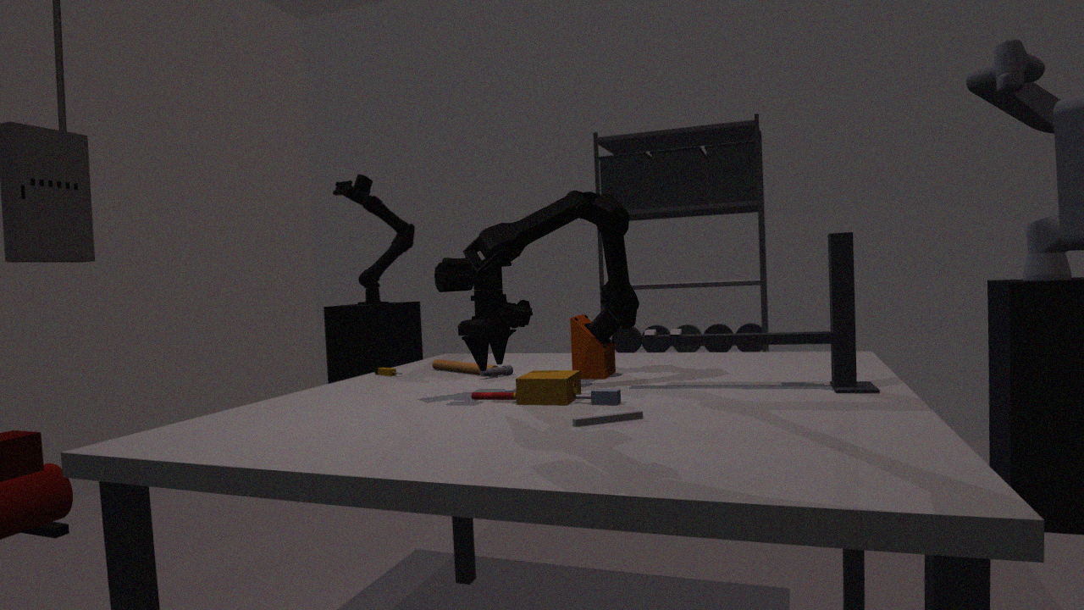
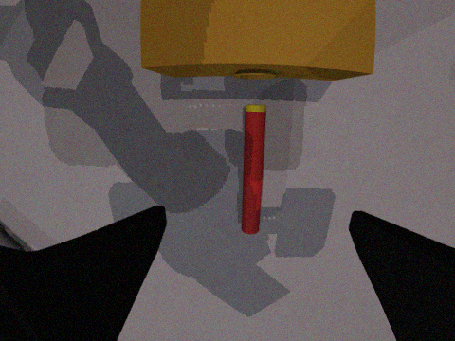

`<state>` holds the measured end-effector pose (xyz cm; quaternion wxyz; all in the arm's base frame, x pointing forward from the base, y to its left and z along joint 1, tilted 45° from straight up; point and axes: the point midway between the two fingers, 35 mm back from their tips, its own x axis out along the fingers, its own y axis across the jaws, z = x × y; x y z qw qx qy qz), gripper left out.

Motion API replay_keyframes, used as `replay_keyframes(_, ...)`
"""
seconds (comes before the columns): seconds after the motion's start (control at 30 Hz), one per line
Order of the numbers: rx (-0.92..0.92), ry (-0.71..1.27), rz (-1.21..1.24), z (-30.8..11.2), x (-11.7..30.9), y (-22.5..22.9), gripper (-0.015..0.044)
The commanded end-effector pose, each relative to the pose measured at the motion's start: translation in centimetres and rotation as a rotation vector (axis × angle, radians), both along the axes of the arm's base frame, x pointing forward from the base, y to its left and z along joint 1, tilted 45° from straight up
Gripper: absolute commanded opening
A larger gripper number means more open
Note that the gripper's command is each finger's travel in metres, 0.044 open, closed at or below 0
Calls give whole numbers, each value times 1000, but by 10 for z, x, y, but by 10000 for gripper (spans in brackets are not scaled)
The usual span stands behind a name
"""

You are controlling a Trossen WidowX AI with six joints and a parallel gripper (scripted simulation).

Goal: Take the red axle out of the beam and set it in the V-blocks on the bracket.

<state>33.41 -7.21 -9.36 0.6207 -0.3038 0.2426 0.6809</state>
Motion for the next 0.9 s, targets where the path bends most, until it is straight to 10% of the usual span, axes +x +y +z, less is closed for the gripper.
replay_keyframes(0.0,4,3,-1,-4,-1,6,440)
replay_keyframes(0.87,5,3,-1,-34,-2,37,440)
